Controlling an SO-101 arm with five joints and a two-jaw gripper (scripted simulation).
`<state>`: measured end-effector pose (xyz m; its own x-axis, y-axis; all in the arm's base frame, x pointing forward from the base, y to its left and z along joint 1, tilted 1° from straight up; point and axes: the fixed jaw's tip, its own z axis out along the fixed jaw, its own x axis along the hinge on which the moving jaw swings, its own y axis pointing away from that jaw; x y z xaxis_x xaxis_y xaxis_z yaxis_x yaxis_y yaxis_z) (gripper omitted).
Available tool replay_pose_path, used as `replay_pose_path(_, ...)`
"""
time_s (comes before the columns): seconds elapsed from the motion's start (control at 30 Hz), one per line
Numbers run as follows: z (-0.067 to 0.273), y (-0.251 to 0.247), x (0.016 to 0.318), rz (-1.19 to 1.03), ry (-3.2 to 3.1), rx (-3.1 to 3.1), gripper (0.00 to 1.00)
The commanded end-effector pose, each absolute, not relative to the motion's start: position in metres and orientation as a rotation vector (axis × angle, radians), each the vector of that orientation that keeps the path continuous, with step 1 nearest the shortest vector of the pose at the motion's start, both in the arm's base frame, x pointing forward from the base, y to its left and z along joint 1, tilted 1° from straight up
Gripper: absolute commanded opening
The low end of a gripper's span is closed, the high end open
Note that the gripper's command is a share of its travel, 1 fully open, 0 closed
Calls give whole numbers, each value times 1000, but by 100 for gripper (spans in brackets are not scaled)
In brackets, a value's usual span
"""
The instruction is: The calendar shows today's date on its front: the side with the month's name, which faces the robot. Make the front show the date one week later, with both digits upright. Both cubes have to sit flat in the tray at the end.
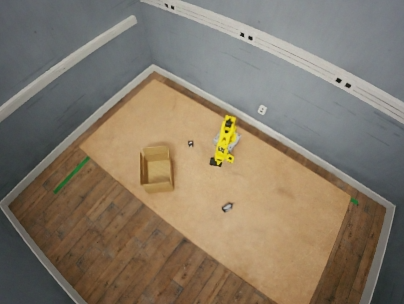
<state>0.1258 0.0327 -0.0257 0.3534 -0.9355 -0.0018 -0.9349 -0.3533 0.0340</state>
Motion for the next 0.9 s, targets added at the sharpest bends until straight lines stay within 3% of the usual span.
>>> replay_pose_path(0.0, -22, 35, 128, -19, -1770, 2578, 0)
replay_pose_path(0.87, 0, 34, 125, -19, -1770, 2578, 0)
